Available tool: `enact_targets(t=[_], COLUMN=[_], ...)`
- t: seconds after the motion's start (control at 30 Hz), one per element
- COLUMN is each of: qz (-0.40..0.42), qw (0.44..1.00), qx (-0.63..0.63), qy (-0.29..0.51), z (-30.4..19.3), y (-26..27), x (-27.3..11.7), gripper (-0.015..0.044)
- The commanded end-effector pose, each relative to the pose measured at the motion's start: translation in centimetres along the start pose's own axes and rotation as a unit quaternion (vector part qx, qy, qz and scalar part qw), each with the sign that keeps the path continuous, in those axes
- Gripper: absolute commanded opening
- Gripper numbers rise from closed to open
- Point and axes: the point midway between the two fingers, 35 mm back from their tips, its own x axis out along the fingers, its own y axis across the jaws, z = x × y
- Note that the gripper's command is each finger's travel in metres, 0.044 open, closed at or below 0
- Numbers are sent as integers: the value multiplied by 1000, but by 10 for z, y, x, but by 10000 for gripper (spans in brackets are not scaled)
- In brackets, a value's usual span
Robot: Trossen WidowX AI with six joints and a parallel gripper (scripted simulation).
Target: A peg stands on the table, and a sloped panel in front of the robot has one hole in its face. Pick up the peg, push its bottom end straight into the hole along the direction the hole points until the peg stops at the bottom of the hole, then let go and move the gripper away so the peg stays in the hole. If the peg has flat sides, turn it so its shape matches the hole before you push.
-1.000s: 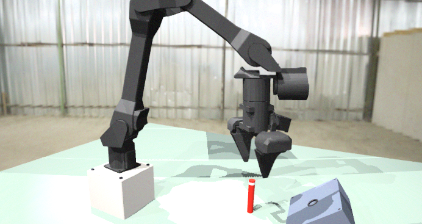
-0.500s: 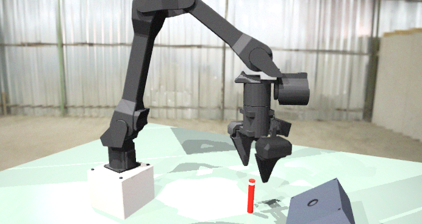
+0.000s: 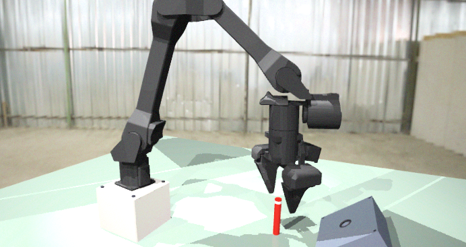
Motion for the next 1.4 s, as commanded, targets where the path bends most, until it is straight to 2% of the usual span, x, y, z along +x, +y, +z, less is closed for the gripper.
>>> enact_targets(t=[0.0, 0.43, 0.87, 1.37], qz=[2, 3, 3, 2], qw=[1000, 1000, 1000, 1000], qx=[-1, -1, -1, -2], qy=[10, 10, 10, 5], z=[-4, -6, -6, -4], y=[1, 2, 2, 2], x=[13, 33, 34, 31], gripper=[440, 440, 440, 46])
